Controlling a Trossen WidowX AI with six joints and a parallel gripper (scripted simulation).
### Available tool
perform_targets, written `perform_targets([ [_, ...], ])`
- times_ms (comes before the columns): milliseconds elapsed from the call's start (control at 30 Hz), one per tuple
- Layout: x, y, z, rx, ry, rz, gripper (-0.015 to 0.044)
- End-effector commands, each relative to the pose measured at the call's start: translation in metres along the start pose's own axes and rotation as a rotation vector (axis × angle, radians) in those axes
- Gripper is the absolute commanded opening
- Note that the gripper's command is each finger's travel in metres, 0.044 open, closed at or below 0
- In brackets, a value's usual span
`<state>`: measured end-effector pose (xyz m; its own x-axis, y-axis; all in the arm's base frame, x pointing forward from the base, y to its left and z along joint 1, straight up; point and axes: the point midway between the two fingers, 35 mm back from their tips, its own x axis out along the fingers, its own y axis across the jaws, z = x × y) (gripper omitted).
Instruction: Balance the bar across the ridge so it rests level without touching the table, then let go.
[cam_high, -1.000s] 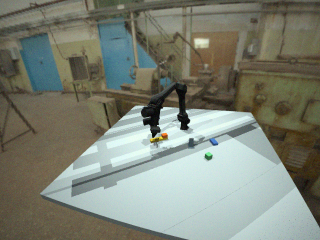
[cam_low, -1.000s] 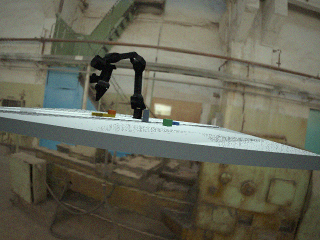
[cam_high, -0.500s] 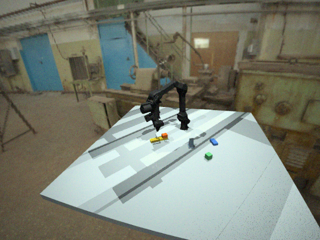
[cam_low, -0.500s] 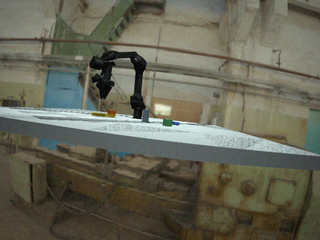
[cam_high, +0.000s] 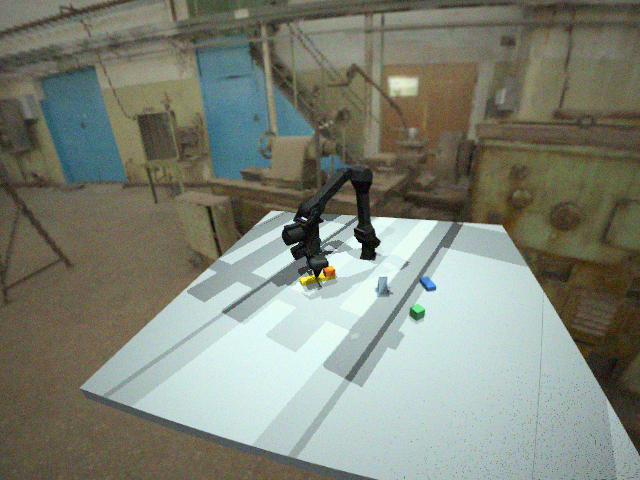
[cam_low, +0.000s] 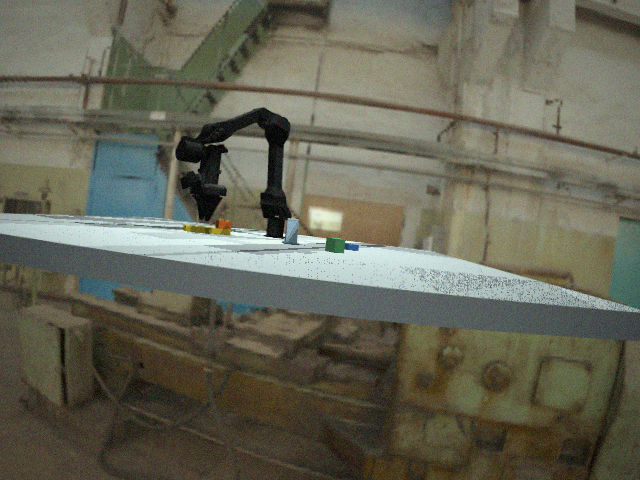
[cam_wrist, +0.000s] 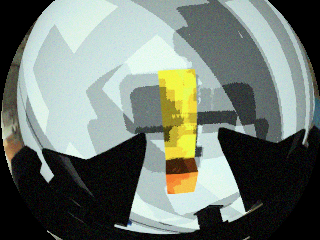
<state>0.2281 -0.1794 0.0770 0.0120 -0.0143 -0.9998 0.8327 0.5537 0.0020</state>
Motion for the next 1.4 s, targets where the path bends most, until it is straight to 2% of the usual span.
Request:
perform_targets([
  [0,0.004,0.001,0.001,-0.006,-0.009,0.007,0.0315],
  [533,0.028,0.001,0.001,-0.006,-0.009,0.007,0.0315],
  [1033,0.029,0.001,0.001,-0.006,-0.009,0.007,0.0315],
  [1267,0.029,0.0,0.001,0.0,-0.009,0.003,0.0131],
  [1367,0.029,0.0,0.001,0.0,-0.009,0.003,0.0111],
])
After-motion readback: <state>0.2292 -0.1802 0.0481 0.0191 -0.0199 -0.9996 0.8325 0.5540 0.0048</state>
